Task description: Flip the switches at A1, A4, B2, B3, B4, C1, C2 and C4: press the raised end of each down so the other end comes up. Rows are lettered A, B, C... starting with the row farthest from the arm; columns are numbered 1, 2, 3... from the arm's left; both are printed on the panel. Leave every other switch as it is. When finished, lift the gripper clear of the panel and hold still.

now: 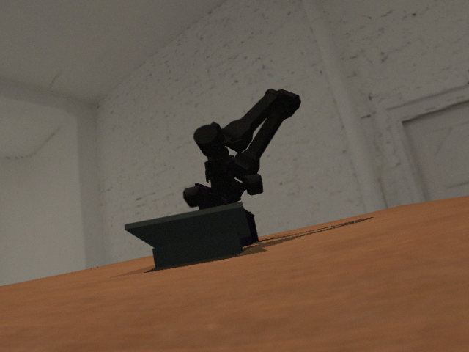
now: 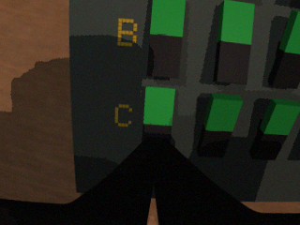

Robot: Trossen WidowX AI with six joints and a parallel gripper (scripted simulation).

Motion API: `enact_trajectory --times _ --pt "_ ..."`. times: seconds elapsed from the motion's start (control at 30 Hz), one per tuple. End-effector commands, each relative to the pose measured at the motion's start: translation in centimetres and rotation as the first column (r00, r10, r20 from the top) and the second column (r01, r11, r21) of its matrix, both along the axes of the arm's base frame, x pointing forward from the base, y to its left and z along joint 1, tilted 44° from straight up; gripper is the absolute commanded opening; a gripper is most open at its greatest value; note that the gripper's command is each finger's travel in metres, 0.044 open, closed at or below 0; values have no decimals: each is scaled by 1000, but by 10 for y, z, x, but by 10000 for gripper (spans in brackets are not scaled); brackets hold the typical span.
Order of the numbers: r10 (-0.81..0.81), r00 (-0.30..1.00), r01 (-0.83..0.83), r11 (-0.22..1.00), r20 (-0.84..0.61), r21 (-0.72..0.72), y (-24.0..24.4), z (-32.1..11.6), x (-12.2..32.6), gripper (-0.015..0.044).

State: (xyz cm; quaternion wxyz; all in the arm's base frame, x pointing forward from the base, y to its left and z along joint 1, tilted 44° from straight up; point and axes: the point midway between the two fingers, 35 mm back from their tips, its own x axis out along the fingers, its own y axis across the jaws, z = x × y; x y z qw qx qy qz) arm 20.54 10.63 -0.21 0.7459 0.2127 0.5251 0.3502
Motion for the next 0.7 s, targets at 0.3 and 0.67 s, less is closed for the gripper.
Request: enact_trajectory --times 0.3,0.67 --pt "-2 1000 2 1000 -6 -2 1 -2 0 0" --pt "-2 1000 2 1000 -6 -2 2 -3 0 0"
